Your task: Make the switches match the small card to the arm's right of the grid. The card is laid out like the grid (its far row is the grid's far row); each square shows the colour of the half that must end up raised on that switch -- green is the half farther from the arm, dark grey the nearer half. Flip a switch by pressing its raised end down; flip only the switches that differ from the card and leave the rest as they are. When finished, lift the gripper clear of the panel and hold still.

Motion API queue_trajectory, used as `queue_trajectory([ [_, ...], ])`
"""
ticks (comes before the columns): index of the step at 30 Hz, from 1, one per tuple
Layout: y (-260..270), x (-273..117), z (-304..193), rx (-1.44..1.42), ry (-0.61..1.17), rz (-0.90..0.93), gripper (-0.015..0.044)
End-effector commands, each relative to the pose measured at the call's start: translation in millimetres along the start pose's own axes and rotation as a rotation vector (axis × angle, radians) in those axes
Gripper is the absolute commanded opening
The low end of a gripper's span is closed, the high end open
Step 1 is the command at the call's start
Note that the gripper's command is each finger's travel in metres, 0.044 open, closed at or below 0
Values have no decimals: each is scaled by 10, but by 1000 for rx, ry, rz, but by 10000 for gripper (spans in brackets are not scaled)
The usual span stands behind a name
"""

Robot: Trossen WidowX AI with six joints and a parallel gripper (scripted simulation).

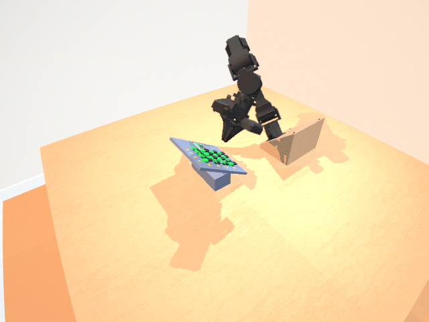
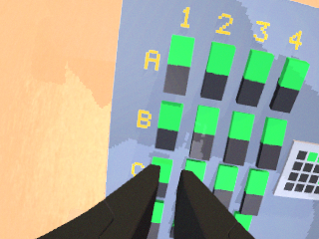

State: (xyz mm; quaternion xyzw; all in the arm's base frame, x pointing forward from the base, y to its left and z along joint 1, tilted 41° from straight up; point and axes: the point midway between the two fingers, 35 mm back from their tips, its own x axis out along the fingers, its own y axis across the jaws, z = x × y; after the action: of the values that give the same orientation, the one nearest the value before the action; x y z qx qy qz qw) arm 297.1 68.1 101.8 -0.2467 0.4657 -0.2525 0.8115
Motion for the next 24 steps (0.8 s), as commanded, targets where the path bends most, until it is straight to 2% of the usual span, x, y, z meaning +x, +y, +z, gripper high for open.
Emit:
queue_trajectory([
  [1, 28, 161, 15, -8, 4, -6, 0],
  [4, 19, 398, 22, -7, 20, -7, 0],
  [24, 16, 564, 24, -7, 19, -7, 0],
])
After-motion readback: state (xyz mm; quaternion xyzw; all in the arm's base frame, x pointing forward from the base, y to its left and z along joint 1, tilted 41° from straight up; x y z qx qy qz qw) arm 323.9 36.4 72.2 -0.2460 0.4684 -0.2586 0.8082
